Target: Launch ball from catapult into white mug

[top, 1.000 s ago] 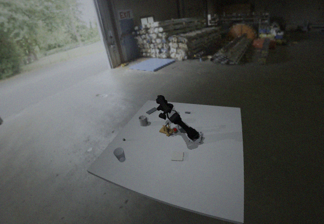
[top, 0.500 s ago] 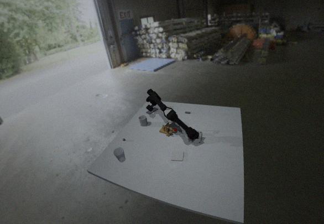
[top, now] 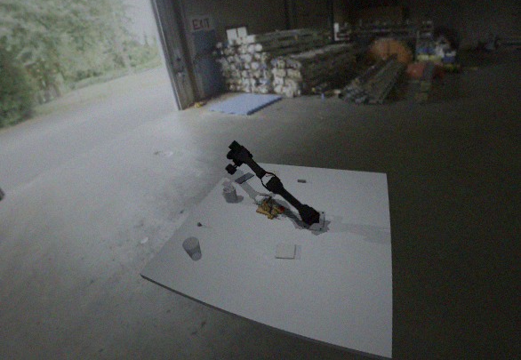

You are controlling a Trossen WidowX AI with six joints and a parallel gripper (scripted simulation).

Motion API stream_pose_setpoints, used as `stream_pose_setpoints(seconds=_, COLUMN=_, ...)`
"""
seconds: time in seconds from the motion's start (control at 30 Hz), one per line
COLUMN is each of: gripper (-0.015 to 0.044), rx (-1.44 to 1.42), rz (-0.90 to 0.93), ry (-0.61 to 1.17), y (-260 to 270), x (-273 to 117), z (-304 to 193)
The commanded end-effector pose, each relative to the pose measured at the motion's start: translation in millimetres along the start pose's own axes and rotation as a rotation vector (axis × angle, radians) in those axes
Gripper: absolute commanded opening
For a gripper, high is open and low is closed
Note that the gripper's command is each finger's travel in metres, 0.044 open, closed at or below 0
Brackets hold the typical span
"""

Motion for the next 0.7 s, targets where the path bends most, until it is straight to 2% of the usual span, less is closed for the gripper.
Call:
stream_pose_setpoints(seconds=0.0, gripper=0.044, rx=0.003, rz=0.004, ry=-0.003, y=-1.3, x=-0.1, z=0.2)
stream_pose_setpoints(seconds=0.3, gripper=0.044, rx=0.003, rz=0.004, ry=-0.003, y=-1.3, x=-0.1, z=0.2)
stream_pose_setpoints(seconds=0.67, gripper=0.0151, rx=0.003, rz=0.004, ry=-0.003, y=-1.3, x=-0.1, z=0.2)
Point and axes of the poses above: the point midway between the two fingers, 35 mm back from their tips, its own x axis out along the fingers, its own y axis across the jaws, z = x × y, the point moved 9 cm from there along -x, back along the fingers, and after that the axes turned 13 degrees about -x, right-handed, at the moved point
